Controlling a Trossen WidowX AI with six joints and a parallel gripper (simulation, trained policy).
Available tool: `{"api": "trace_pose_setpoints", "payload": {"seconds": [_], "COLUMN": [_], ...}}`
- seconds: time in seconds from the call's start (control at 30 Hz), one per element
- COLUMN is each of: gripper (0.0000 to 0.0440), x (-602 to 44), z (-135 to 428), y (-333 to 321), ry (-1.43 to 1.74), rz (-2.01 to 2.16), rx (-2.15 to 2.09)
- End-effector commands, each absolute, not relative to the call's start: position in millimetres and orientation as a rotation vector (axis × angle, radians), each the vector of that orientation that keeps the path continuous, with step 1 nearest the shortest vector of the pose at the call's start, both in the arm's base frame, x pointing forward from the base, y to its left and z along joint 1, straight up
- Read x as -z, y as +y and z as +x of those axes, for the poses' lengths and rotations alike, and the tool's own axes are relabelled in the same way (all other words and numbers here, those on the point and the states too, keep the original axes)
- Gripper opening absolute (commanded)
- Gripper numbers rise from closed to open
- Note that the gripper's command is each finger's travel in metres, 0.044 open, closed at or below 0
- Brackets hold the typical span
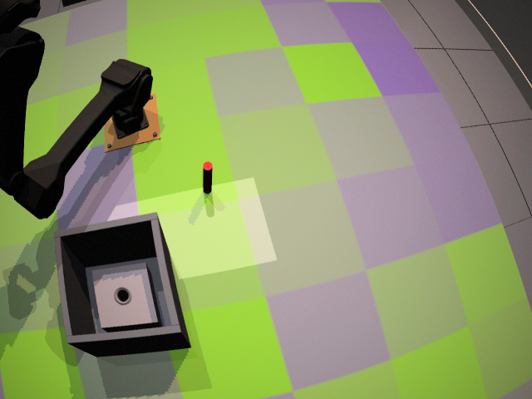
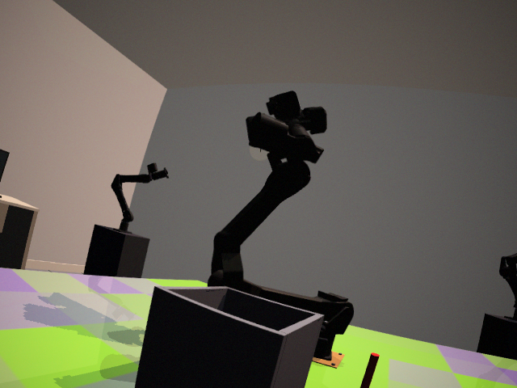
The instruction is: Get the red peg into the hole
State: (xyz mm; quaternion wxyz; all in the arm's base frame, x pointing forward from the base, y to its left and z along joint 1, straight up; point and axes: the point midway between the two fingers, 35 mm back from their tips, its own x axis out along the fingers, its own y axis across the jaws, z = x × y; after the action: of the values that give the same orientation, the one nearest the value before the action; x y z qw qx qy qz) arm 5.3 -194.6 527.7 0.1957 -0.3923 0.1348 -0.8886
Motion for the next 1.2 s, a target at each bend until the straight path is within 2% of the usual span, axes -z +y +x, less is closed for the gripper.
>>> {"api": "trace_pose_setpoints", "payload": {"seconds": [0.0,0.03,0.6,1.17], "gripper": [0.0425,0.0440,0.0440,0.0440], "x": [-528.3,-529.5,-550.5,-540.3], "z": [0.2,-5.5,-78.2,-90.3], "y": [-190.8,-186.8,-93.1,22.9], "ry": [0.347,0.314,-0.322,-1.086], "rz": [-1.088,-1.077,-1.091,-1.394], "rx": [2.516,2.546,2.966,3.119]}}
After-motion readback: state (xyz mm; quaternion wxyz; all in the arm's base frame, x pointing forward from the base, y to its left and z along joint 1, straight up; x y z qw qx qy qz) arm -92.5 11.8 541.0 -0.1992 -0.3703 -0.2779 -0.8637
